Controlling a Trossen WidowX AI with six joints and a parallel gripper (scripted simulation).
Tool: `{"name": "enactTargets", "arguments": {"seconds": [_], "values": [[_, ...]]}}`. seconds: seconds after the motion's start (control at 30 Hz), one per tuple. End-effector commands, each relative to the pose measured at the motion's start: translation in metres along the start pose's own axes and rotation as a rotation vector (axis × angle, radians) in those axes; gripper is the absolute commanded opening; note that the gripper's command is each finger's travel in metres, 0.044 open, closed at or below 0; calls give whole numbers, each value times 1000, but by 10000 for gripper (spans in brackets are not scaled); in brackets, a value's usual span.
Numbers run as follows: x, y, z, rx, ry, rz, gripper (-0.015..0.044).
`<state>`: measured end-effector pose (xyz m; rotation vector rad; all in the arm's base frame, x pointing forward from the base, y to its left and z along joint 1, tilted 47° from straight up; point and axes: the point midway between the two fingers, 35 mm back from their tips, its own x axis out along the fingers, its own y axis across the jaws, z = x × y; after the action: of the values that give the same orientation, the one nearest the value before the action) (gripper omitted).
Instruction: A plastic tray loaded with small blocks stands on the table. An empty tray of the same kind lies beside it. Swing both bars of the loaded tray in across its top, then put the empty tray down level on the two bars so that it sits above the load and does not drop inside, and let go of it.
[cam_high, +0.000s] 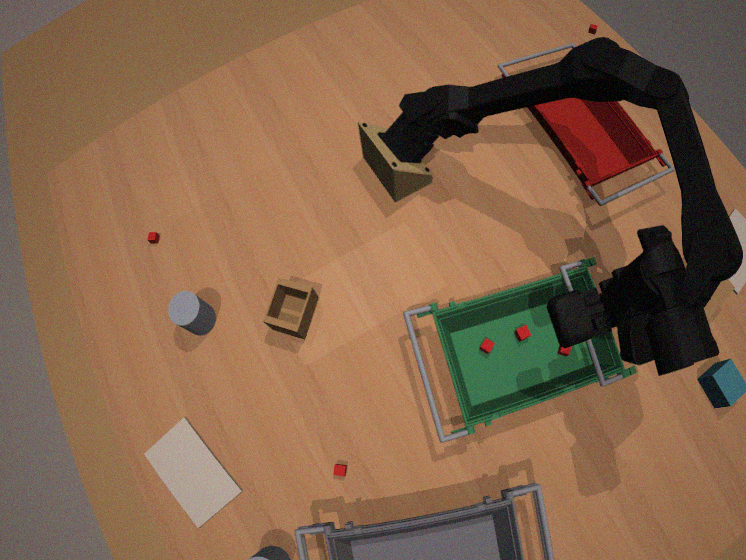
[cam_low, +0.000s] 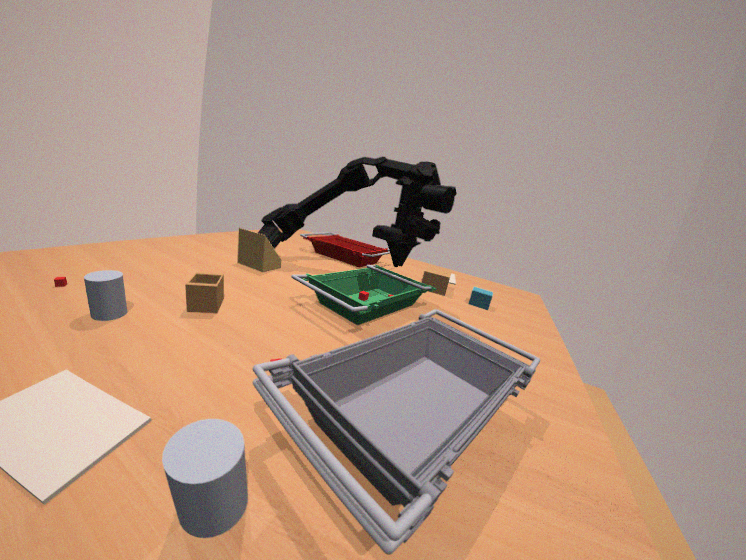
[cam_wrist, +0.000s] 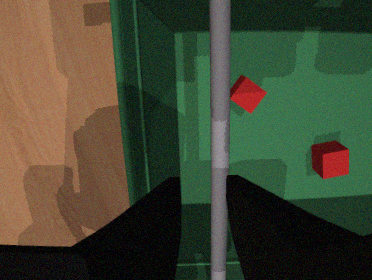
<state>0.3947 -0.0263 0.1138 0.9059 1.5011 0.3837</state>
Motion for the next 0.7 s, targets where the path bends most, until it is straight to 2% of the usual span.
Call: {"name": "enactTargets", "arguments": {"seconds": [0.0,0.43,0.6,0.63,0.67], "values": [[0,0,0,5,0,0,82],[0,0,0,5,0,0,82],[-28,-1,-1,84,-14,6,82],[-8,-2,-2,38,7,3,82],[-9,-11,1,37,5,0,82]]}}
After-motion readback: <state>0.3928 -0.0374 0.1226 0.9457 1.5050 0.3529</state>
